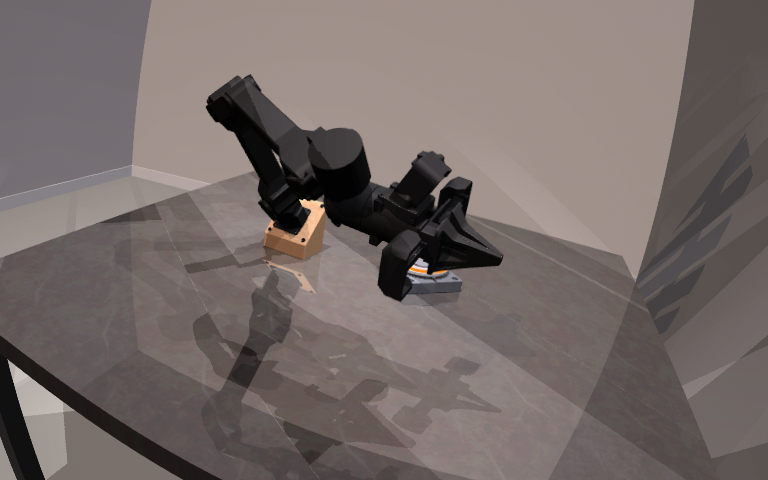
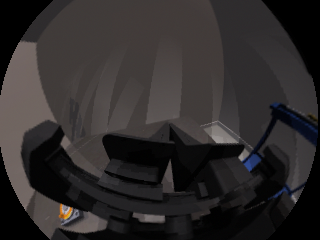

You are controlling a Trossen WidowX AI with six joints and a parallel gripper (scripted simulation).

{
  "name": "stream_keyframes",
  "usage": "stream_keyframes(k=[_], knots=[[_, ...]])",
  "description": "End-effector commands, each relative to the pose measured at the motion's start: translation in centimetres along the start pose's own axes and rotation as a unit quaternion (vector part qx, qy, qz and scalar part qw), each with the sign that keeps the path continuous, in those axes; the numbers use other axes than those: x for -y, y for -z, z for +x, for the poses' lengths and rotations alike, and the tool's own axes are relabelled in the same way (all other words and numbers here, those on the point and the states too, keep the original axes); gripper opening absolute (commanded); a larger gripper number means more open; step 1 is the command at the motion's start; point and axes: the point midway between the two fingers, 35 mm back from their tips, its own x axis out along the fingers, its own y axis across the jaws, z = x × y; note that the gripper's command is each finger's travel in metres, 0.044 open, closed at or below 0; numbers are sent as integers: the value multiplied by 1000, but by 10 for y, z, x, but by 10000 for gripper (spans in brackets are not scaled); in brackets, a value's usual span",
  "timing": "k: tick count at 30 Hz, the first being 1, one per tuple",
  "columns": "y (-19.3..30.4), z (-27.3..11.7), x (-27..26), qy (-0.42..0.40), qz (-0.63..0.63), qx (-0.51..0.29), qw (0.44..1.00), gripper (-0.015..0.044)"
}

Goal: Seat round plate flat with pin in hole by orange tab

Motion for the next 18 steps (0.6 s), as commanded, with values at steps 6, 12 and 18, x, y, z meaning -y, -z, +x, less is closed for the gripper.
stream_keyframes(k=[6, 12, 18], knots=[[80, 27, -135, -100, 157, -198, 962, 0], [121, 13, -212, -131, 196, -322, 917, 0], [170, -37, -301, -135, 185, -485, 844, 0]])
